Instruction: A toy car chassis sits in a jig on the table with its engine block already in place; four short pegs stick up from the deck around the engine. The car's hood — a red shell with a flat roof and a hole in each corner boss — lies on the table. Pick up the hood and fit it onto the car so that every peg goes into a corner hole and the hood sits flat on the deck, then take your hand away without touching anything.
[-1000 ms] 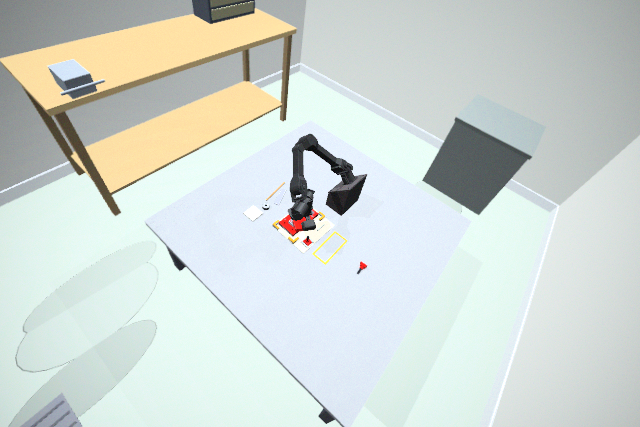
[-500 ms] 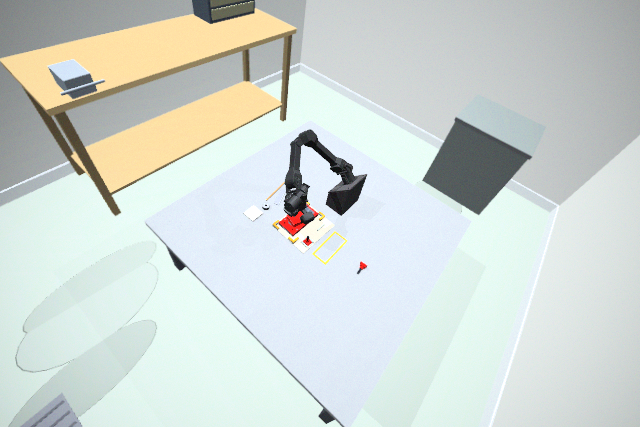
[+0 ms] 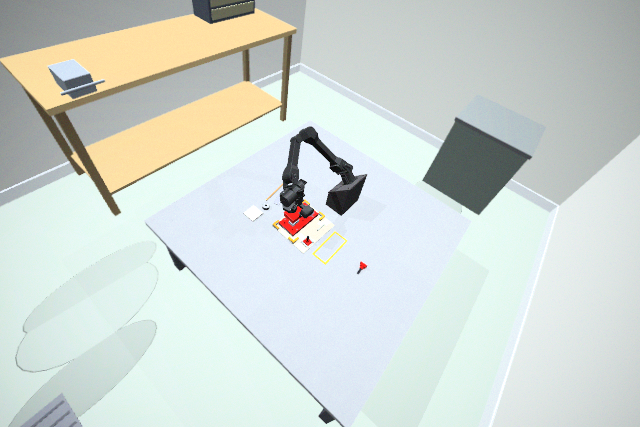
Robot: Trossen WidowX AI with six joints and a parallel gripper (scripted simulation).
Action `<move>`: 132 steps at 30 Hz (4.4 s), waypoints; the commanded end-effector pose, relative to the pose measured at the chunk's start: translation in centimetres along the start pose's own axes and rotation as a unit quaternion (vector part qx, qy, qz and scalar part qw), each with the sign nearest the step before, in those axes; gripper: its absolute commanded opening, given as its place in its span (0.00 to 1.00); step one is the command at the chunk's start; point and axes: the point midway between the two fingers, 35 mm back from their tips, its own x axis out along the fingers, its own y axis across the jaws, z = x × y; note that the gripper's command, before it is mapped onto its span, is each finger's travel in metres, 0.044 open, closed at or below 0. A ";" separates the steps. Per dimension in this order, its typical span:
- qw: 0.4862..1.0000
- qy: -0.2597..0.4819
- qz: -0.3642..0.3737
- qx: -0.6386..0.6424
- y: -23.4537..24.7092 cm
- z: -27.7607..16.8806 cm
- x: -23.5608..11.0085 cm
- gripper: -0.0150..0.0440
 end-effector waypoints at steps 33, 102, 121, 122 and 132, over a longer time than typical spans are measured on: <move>1.000 0.001 -0.004 -0.010 -0.3 -0.3 5.1 0.25; 1.000 0.001 -0.004 -0.010 -0.3 -0.3 5.1 0.25; 1.000 0.001 -0.004 -0.010 -0.4 -0.3 5.2 0.25; 1.000 0.001 -0.004 -0.010 -0.4 -0.3 5.2 0.25; 1.000 0.001 -0.004 -0.011 -0.4 -0.3 5.6 0.25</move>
